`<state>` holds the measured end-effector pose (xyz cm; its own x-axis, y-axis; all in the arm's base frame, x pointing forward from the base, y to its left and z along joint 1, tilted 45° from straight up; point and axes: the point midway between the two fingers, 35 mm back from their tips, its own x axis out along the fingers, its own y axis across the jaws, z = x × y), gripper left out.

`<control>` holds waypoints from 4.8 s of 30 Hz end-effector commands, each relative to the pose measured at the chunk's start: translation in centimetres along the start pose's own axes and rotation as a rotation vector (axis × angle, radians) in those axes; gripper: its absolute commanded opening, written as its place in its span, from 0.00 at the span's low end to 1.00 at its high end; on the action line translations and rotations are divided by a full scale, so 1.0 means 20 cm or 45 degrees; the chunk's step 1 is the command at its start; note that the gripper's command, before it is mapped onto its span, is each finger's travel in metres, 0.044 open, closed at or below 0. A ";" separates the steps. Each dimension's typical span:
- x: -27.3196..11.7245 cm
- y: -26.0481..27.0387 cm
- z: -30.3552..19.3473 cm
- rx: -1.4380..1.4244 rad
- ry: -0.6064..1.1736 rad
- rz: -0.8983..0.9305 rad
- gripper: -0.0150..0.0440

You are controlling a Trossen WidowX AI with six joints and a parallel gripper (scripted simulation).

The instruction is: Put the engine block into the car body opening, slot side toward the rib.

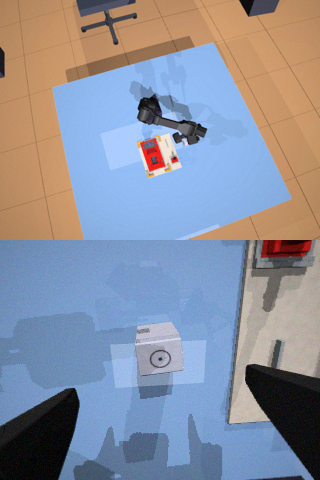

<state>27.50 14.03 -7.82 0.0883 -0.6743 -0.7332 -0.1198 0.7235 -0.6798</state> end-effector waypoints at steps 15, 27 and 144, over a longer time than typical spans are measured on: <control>0.20 -0.01 -0.01 -0.019 0.019 -0.026 1.00; 0.29 -0.01 -0.01 -0.020 0.020 -0.025 1.00; -0.17 -0.01 0.01 -1.130 0.029 -0.012 0.25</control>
<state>27.44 16.29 -5.28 0.0713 -0.6881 -0.7221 -0.7843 0.4086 -0.4668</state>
